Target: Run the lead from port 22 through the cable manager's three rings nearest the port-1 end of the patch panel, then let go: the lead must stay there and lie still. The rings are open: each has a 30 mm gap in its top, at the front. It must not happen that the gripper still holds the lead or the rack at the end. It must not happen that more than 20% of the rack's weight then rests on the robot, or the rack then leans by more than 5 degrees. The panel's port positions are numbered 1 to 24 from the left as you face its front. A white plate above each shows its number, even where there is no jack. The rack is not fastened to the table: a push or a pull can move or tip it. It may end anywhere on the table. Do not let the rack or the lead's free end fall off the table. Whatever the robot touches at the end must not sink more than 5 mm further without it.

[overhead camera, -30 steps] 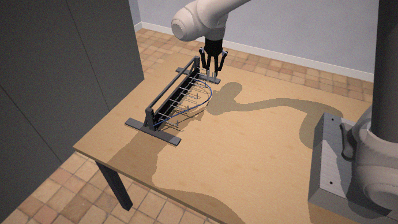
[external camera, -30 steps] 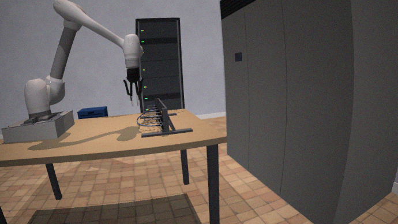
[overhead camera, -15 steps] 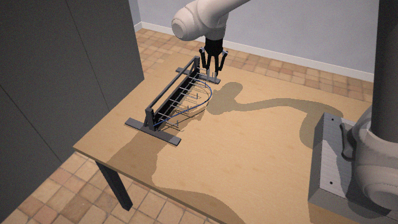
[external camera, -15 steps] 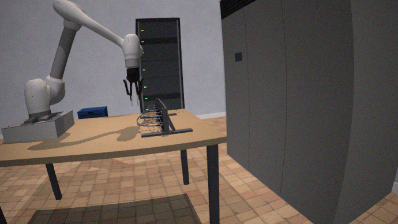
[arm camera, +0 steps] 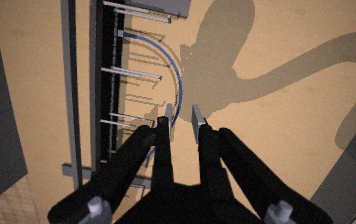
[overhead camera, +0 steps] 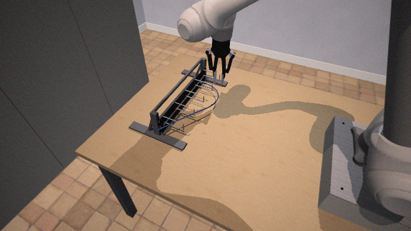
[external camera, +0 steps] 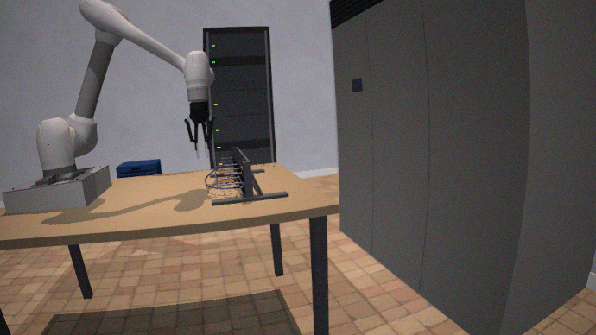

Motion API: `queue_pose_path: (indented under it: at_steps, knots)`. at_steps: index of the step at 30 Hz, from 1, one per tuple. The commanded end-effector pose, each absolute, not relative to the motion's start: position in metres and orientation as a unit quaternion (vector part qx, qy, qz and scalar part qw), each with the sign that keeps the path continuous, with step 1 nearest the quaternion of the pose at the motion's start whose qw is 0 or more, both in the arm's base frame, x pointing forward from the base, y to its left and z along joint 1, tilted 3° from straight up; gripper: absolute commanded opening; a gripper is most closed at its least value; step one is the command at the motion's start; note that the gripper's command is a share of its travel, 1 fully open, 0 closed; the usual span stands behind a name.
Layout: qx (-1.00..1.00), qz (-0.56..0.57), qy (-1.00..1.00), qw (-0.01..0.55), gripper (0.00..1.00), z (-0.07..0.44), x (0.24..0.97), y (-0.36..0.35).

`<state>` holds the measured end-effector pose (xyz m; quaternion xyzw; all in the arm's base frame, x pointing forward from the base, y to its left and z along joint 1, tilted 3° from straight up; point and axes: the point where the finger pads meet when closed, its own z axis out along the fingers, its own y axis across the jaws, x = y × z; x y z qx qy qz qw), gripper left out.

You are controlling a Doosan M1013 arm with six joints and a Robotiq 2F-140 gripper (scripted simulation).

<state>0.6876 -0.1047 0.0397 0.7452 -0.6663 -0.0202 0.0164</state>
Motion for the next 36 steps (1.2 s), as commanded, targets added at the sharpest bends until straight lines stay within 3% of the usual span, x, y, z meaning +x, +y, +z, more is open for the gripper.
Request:
queue_pose_path:
  at_steps: [1, 36]
  knots:
    - [0.745, -0.020, -0.666, 0.016, 0.20, 0.040, 0.688, -0.105]
    - [0.745, -0.020, -0.666, 0.016, 0.20, -0.018, 0.685, -0.105]
